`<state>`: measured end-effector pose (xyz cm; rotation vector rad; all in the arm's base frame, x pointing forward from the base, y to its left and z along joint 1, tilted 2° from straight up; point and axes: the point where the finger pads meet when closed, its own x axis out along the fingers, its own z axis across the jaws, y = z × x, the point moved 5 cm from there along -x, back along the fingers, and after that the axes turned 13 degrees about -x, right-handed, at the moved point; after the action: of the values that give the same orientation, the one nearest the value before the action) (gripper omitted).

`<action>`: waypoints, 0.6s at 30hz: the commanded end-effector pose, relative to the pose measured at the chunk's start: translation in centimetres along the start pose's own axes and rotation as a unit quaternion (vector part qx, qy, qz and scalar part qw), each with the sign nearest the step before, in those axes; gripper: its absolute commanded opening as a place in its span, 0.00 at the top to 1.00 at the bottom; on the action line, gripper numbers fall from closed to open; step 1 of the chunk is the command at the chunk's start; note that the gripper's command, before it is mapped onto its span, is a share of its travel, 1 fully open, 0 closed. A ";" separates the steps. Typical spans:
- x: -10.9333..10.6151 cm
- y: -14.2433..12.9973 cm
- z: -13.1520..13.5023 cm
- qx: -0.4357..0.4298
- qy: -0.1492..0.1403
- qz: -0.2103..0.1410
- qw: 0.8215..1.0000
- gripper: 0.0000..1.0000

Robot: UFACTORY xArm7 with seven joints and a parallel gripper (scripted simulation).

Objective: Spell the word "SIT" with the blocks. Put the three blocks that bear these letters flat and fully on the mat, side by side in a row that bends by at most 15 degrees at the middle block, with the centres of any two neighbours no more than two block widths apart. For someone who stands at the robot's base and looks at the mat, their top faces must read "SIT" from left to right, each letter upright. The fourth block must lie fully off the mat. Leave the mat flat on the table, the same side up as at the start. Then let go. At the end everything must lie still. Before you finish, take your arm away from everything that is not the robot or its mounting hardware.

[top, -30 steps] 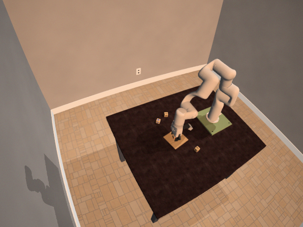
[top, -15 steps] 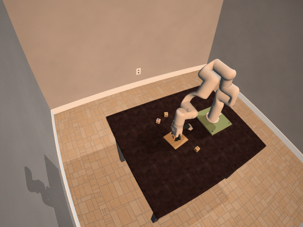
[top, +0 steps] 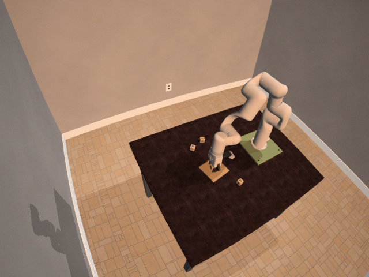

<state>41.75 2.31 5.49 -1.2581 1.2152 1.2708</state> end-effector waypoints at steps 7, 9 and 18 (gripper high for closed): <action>-0.1 -0.1 0.0 0.000 0.000 -0.002 1.000 0.53; -0.1 -0.1 0.0 0.000 0.000 -0.002 1.000 0.53; -0.1 -0.1 0.0 0.000 0.000 -0.002 1.000 0.73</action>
<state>41.75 2.31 5.49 -1.2581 1.2152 1.2709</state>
